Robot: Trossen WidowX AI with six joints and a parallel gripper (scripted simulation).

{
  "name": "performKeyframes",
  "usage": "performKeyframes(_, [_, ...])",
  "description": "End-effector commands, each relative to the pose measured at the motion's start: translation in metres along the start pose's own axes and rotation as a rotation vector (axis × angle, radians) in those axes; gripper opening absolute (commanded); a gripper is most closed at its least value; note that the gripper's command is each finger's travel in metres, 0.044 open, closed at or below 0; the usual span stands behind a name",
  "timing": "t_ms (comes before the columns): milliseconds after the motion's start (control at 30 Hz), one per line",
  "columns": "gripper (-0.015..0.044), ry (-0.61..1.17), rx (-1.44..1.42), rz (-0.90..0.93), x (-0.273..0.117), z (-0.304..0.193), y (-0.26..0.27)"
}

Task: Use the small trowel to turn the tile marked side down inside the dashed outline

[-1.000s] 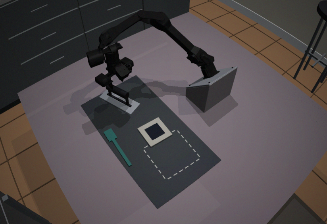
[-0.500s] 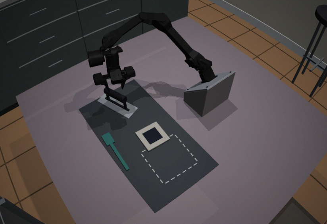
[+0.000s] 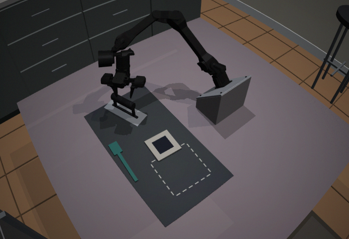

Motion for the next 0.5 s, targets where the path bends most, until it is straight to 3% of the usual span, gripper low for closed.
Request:
performKeyframes(0, [0.03,-0.034,0.129,-0.022,0.0,-0.005,0.003])
performKeyframes(467, [0.03,-0.144,0.558,-0.062,0.004,-0.017,0.012])
Point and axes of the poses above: the point midway between the two fingers, 35 mm back from their tips, its own x axis out along the fingers, its own y axis across the jaws, z = x × y, the point moved 6 cm from there along -x, back along the fingers, and after that the axes turned 12 degrees about -x, right-handed, at the moved point
